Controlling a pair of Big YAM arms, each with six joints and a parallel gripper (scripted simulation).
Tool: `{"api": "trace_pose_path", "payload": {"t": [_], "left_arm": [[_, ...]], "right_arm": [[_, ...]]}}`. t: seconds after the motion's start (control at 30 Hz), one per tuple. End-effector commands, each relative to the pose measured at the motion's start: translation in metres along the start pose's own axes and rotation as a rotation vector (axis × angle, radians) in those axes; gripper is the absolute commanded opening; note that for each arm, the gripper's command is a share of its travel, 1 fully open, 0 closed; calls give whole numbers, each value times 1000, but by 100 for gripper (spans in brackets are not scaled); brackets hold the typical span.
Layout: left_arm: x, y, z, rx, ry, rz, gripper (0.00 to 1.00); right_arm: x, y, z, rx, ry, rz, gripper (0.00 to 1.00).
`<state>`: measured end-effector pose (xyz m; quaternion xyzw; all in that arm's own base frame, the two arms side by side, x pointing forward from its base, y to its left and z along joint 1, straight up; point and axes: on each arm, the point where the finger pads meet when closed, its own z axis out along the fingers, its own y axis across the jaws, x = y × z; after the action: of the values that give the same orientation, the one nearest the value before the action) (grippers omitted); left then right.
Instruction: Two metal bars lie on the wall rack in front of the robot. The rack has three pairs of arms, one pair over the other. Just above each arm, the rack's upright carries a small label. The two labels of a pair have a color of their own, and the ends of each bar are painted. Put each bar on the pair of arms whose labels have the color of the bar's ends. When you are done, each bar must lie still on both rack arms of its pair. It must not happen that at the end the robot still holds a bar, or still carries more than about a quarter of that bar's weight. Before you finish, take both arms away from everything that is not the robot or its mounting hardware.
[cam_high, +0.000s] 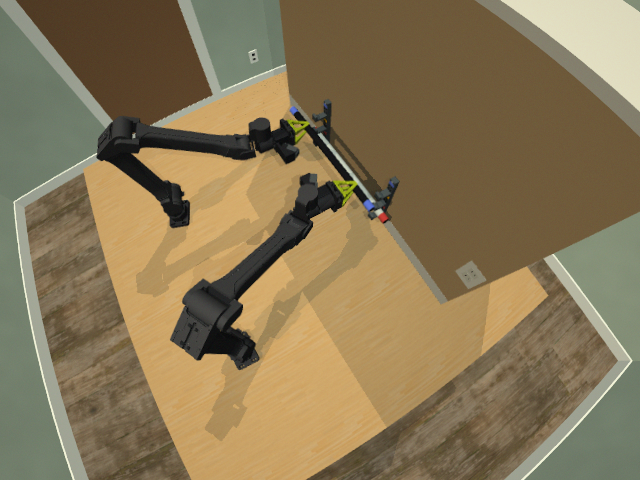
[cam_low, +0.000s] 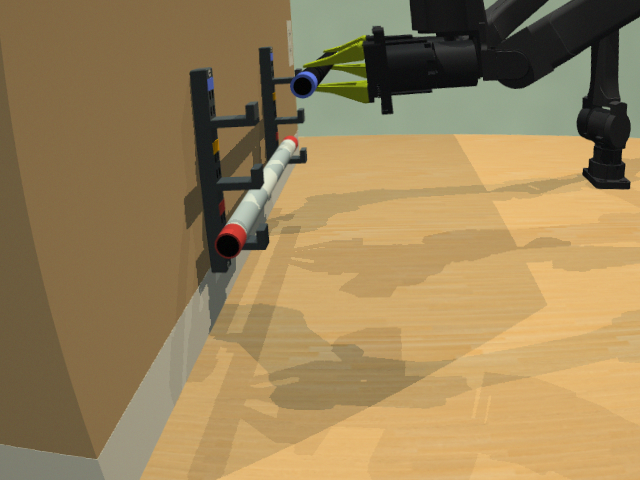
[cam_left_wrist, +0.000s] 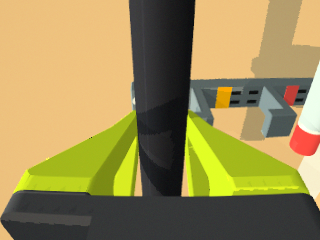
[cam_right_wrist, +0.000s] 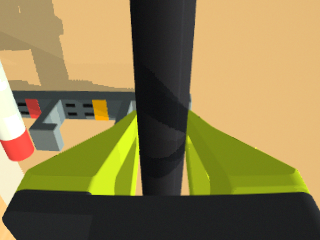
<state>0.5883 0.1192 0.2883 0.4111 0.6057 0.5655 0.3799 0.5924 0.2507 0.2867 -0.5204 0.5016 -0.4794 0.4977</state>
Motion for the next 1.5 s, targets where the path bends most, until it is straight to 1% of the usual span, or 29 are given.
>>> {"api": "trace_pose_path", "payload": {"t": [0.0, 0.47, 1.1, 1.47], "left_arm": [[6, 40, 19, -84, 14, -16, 0], [6, 41, 43, -84, 14, -16, 0], [6, 40, 43, -84, 14, -16, 0], [6, 41, 48, -84, 14, -16, 0]], "right_arm": [[1, -52, 20, 87, 14, 35, 0], [2, -53, 44, 87, 14, 35, 0], [2, -54, 44, 87, 14, 35, 0], [2, -56, 48, 87, 14, 35, 0]]}}
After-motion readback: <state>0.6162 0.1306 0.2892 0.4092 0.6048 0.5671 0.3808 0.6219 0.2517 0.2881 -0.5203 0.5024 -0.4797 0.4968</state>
